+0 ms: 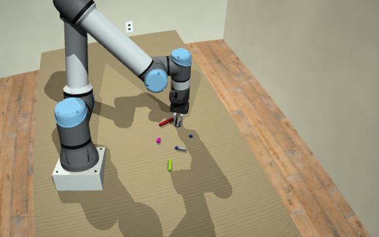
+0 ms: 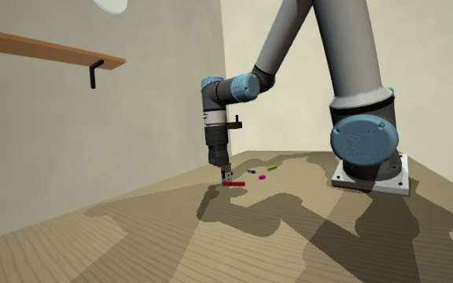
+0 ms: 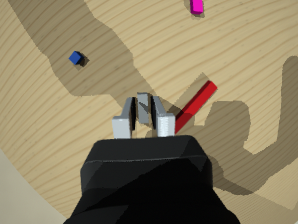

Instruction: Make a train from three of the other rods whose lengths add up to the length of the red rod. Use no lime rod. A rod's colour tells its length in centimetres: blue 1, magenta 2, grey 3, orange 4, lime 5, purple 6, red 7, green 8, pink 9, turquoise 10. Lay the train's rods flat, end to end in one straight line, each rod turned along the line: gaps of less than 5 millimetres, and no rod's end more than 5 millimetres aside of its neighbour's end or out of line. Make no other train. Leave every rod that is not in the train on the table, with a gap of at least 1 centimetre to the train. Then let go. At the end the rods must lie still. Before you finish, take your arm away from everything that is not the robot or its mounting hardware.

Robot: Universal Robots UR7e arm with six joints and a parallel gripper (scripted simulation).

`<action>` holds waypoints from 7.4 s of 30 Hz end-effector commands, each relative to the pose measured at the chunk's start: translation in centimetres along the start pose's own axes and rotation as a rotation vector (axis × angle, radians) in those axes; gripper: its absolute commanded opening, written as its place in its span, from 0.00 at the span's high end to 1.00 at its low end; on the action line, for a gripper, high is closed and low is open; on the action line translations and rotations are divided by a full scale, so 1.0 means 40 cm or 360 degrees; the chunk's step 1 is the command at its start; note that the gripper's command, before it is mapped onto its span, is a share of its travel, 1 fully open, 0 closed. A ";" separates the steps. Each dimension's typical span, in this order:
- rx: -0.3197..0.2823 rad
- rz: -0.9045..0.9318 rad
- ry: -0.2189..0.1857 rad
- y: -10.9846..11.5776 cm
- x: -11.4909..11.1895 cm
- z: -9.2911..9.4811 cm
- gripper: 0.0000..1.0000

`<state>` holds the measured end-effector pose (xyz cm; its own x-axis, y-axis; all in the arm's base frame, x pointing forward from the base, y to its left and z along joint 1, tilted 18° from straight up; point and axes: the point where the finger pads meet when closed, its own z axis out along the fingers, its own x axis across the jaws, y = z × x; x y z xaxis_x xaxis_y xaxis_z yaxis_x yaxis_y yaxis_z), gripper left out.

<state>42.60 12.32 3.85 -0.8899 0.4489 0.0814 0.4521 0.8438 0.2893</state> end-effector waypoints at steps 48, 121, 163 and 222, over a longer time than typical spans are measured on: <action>-0.0003 0.0000 -0.0008 0.001 -0.004 -0.152 0.76; 0.0008 -0.1326 0.0008 -0.195 -0.132 -0.245 0.76; -0.0002 -0.2448 0.0002 -0.333 -0.186 -0.248 0.76; -0.0002 -0.2453 0.0002 -0.334 -0.186 -0.028 0.76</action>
<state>43.05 -2.62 0.53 -0.4780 -0.8303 -0.2865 -0.8765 0.4720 0.0946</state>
